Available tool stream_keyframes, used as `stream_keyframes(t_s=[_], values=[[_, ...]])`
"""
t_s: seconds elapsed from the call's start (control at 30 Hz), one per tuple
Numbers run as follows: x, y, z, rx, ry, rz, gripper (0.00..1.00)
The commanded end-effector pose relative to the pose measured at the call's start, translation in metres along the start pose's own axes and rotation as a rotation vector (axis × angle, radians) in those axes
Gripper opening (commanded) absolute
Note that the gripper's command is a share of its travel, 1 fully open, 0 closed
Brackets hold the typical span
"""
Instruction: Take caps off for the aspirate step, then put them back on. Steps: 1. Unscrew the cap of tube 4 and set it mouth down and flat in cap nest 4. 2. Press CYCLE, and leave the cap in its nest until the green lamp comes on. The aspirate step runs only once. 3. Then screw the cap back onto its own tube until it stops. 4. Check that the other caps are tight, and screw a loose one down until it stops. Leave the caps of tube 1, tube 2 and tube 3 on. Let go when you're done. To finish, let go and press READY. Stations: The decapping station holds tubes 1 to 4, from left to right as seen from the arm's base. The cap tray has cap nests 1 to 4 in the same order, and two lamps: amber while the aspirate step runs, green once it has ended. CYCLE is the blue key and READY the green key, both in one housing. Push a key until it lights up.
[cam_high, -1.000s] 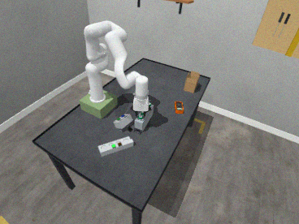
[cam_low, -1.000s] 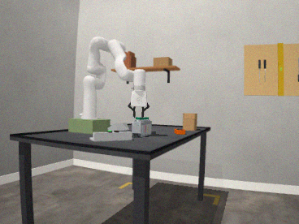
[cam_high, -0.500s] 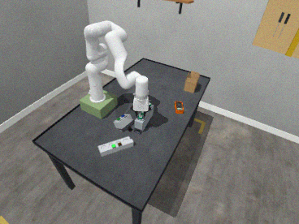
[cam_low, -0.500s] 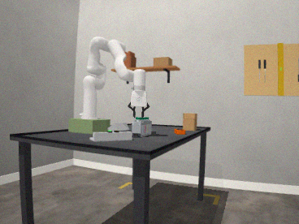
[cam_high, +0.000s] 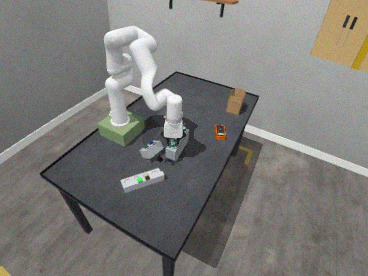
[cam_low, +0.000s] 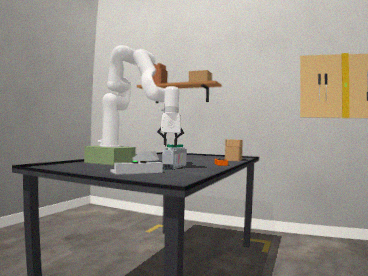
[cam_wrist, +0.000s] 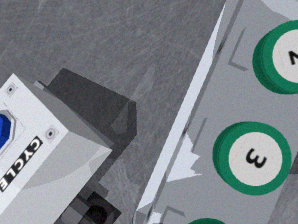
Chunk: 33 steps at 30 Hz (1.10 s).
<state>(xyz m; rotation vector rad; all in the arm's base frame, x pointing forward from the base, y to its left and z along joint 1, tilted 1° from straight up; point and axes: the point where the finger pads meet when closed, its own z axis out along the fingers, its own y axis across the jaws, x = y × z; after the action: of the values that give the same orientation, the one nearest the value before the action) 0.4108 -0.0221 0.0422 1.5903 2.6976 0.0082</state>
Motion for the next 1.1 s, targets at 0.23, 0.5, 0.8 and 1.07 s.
stream_keyframes(t_s=[0.23,0.5,0.8,1.07], values=[[-0.0009,0.0014,0.0001,-0.007,0.003,0.0,0.0],[-0.0009,0.0014,0.0001,-0.007,0.003,0.0,0.0],[-0.0009,0.0014,0.0004,-0.007,0.004,0.233,0.0],[-0.0009,0.0014,0.0007,-0.006,0.004,0.433,0.0]])
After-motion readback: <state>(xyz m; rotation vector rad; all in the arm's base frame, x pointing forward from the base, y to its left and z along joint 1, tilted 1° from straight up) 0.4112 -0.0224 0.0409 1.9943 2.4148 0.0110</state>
